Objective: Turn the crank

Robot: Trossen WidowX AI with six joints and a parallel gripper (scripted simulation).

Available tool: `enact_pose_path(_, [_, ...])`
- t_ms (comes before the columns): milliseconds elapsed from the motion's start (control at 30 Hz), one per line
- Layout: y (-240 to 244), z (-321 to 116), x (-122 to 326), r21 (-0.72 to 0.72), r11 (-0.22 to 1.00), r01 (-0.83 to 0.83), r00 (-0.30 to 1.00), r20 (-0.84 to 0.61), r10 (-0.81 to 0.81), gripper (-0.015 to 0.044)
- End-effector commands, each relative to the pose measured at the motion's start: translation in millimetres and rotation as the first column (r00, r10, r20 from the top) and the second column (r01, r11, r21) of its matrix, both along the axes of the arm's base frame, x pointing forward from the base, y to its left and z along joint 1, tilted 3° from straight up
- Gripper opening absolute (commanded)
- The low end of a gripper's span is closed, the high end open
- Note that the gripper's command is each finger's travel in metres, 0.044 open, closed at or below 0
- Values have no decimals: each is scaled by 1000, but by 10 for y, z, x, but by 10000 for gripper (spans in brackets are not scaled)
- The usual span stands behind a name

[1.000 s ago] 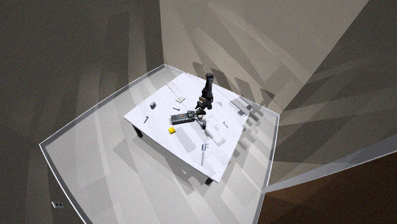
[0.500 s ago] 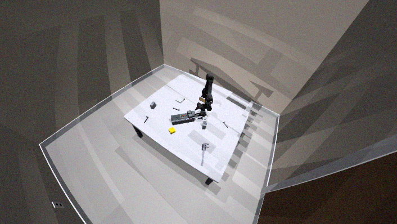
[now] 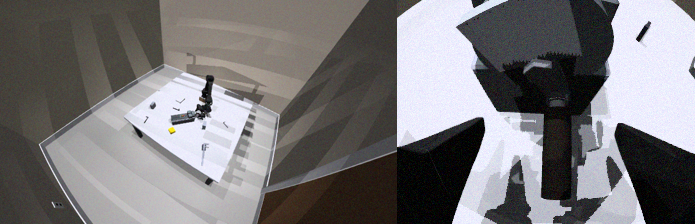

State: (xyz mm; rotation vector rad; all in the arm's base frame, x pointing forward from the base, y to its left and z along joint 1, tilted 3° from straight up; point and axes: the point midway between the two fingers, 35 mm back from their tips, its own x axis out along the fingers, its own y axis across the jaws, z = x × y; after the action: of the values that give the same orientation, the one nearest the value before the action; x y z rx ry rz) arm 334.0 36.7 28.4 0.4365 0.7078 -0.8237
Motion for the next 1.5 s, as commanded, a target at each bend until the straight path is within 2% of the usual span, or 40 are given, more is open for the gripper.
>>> enact_pose_path(0, [-2, -83, -5, -3, 1000, 4, 1000, 0, -4, 440])
enact_pose_path(200, [-1, -155, -9, -3, 1000, 4, 1000, 0, -4, 440])
enact_pose_path(767, [-1, -155, -9, -3, 1000, 4, 1000, 0, -4, 0])
enact_pose_path(1467, [-55, -128, -86, -3, 1000, 4, 1000, -1, -4, 0])
